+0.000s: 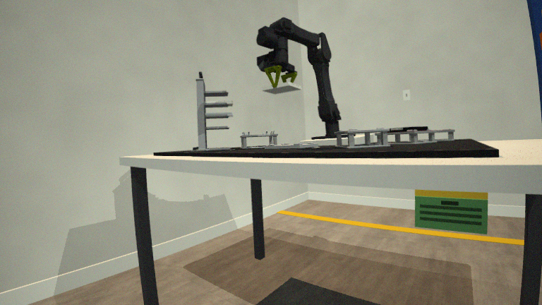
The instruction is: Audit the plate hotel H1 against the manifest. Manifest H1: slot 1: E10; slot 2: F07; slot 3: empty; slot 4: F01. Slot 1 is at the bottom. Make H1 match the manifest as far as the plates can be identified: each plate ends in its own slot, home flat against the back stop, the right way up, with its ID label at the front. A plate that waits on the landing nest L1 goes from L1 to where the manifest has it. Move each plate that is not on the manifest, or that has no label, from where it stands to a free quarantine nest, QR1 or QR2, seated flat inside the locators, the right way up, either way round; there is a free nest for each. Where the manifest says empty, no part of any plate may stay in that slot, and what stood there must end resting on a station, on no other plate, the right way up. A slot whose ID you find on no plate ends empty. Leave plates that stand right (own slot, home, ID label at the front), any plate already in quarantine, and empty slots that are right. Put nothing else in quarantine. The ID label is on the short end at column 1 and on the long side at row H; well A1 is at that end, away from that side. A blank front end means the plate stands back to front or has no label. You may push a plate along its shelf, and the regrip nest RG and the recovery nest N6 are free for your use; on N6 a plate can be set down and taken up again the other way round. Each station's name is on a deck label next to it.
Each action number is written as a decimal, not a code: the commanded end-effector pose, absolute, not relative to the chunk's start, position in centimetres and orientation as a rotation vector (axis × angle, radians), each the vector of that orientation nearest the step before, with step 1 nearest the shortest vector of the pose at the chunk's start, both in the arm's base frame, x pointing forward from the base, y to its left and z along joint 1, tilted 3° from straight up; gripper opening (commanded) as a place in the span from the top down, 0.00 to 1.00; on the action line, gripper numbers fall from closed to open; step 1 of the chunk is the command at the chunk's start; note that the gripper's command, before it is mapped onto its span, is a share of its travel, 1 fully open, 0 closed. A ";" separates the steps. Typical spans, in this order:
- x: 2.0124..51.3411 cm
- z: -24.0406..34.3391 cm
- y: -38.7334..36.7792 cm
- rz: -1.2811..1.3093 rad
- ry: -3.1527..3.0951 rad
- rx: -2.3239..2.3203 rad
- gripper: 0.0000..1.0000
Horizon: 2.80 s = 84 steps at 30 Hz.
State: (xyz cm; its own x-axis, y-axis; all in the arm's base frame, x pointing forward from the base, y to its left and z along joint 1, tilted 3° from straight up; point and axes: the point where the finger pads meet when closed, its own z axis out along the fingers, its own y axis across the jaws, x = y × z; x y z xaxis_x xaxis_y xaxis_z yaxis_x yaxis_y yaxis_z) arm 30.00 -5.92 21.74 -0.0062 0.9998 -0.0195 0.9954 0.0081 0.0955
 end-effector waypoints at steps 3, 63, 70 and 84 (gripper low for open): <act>27.8 22.8 -12.7 0.040 2.464 1.844 0.14; 27.3 23.0 -14.6 0.032 2.509 1.788 0.14; 27.3 23.0 -14.6 0.032 2.509 1.788 0.14; 26.8 22.7 -14.7 0.047 2.510 1.767 0.14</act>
